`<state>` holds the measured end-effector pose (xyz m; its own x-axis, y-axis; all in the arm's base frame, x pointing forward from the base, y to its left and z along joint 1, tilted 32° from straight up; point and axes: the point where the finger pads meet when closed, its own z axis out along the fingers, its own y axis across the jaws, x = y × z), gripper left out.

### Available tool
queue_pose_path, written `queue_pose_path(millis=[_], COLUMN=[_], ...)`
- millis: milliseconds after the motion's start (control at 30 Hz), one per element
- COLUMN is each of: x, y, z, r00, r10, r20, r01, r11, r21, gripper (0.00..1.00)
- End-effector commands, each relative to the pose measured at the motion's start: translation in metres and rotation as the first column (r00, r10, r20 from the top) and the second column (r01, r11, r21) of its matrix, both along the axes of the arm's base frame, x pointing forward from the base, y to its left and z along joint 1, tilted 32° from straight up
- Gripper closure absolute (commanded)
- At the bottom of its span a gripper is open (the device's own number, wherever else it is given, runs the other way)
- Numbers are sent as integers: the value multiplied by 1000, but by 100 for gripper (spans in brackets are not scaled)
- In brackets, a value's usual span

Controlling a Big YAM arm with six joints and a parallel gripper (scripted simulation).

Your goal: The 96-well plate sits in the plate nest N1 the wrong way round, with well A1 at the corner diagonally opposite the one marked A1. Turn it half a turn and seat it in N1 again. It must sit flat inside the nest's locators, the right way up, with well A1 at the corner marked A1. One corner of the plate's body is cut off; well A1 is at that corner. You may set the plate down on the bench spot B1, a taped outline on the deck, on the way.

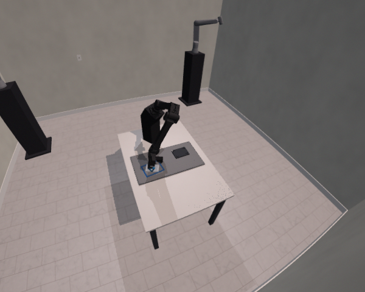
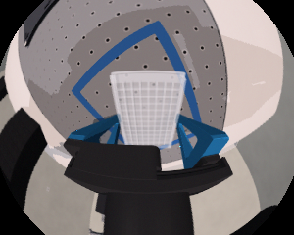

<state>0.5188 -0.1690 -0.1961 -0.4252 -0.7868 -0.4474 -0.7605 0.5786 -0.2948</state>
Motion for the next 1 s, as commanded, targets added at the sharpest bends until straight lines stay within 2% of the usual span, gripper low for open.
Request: queue_pose_path(millis=[0,900,933,967], x=[2,2,2,2], y=[10,10,10,10], z=[-8,-8,-8,-8], r00=[1000,1000,1000,1000], r10=[10,10,10,11], r20=[-1,-1,-1,-1], r01=[-10,-10,-10,-11], r11=[1000,1000,1000,1000], r21=[4,4,4,3], gripper=[100,100,0,0])
